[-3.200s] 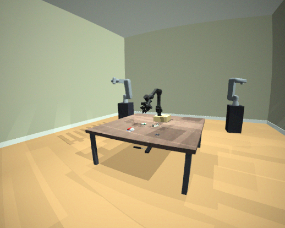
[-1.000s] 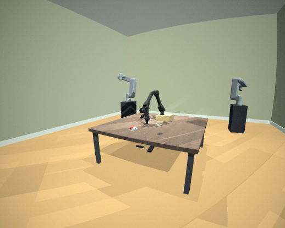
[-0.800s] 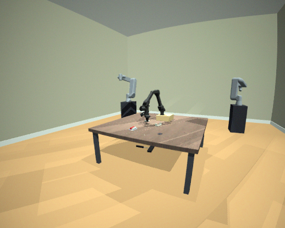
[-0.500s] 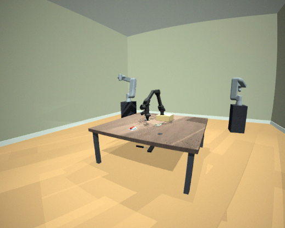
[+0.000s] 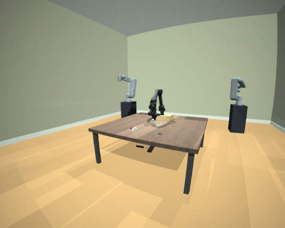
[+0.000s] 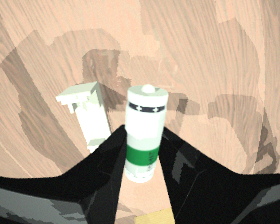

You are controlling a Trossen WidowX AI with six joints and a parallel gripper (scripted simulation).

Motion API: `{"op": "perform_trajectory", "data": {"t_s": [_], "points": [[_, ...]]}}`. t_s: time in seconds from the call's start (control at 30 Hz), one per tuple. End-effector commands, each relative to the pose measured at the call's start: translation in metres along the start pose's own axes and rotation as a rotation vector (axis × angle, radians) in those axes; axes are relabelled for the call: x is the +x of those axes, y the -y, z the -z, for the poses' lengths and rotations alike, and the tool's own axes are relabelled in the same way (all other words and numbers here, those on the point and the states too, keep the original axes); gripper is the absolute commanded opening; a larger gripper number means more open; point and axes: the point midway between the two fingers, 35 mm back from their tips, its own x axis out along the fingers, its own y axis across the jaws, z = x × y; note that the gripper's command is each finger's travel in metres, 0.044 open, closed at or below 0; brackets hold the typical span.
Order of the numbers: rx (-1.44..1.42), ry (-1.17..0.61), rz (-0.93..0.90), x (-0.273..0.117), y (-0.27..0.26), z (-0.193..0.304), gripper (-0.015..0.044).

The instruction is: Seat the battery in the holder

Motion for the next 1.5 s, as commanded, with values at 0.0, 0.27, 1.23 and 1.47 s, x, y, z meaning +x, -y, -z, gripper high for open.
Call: {"op": "perform_trajectory", "data": {"t_s": [0.0,0.27,1.23,1.47], "points": [[-0.12,0.014,-0.009,-0.011,-0.031,0.017,0.0075],[-0.206,0.016,-0.002,-0.016,-0.052,0.033,0.0075],[-0.197,0.286,-0.03,0.026,-0.052,0.026,0.0075],[-0.199,0.337,-0.033,0.031,-0.053,0.028,0.0075]]}}
